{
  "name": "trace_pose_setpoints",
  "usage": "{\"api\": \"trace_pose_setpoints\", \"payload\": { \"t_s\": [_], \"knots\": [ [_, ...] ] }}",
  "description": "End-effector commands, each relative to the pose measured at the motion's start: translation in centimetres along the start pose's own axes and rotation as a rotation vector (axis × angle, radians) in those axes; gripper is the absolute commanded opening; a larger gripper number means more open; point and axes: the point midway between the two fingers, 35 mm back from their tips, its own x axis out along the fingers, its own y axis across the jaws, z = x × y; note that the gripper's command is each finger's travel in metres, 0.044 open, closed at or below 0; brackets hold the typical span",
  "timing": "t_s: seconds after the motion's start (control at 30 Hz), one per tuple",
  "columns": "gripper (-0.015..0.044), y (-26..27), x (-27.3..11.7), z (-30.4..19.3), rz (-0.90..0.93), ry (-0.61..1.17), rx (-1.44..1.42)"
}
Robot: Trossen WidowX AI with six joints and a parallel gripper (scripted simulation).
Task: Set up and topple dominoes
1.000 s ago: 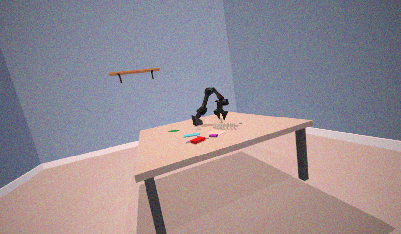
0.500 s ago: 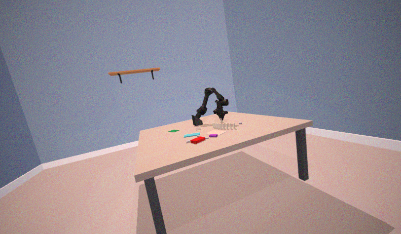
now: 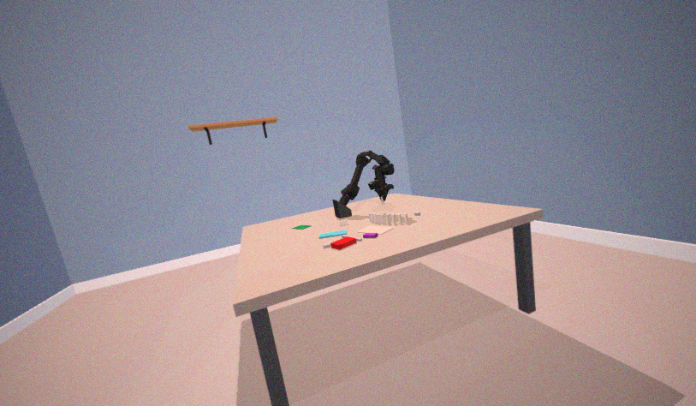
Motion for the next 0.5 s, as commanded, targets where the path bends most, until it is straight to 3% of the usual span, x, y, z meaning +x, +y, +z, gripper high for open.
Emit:
{"api": "trace_pose_setpoints", "payload": {
  "t_s": [0.0,0.1,0.3,0.47],
  "knots": [
    [0.0107,0.0,-5.1,-0.2,0.034,-0.002,0.024],
    [0.0107,-0.8,-8.1,-0.5,0.051,0.000,0.049],
    [0.0107,-0.7,-8.3,-0.5,0.052,-0.001,0.038],
    [0.0107,1.8,-8.4,2.0,0.036,-0.017,-0.279]
  ]
}}
